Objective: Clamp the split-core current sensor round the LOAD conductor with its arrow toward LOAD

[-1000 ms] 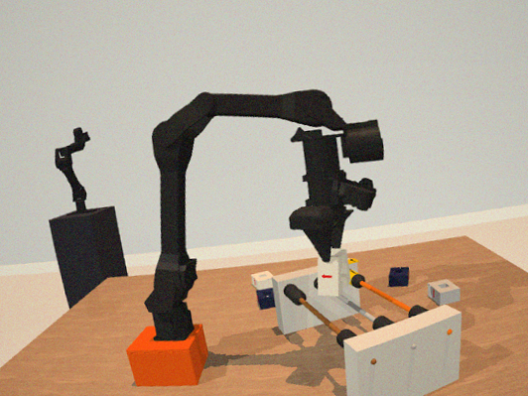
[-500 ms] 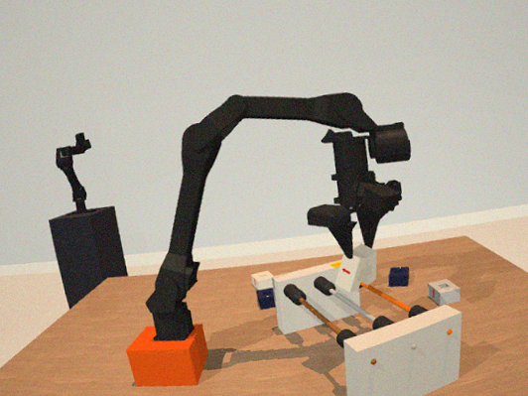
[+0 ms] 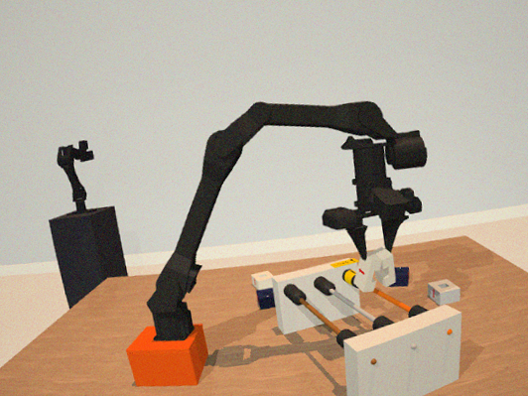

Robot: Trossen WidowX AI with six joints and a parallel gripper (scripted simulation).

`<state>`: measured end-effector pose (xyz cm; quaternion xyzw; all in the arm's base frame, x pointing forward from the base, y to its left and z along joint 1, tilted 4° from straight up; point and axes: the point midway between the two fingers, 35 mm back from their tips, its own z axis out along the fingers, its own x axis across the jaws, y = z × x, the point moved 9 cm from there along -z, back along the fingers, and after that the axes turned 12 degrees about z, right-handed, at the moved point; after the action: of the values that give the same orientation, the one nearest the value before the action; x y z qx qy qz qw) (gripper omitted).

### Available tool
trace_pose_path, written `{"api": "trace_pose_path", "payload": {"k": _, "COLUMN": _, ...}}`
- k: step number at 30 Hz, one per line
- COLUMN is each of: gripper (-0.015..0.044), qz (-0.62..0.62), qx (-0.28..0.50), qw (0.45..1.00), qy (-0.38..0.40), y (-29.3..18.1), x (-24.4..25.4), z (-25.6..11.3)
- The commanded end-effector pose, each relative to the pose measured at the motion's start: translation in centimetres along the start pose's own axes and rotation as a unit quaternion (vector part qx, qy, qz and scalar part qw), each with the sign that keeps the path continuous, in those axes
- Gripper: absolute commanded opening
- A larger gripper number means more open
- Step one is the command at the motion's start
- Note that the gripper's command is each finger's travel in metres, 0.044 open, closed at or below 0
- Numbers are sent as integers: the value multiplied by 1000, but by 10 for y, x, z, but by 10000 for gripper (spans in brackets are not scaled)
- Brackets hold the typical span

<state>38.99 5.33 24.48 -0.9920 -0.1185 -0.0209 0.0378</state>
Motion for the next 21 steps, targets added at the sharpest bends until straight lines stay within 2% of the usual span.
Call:
{"api": "trace_pose_path", "payload": {"k": 1, "gripper": 0, "qz": 6, "qx": -1, "qw": 1000, "qy": 4, "y": 0, "x": 2, "z": 1}}
{"api": "trace_pose_path", "payload": {"k": 21, "gripper": 0, "qz": 7, "qx": -1, "qw": 1000, "qy": 4, "y": 0, "x": 4, "z": 34}}
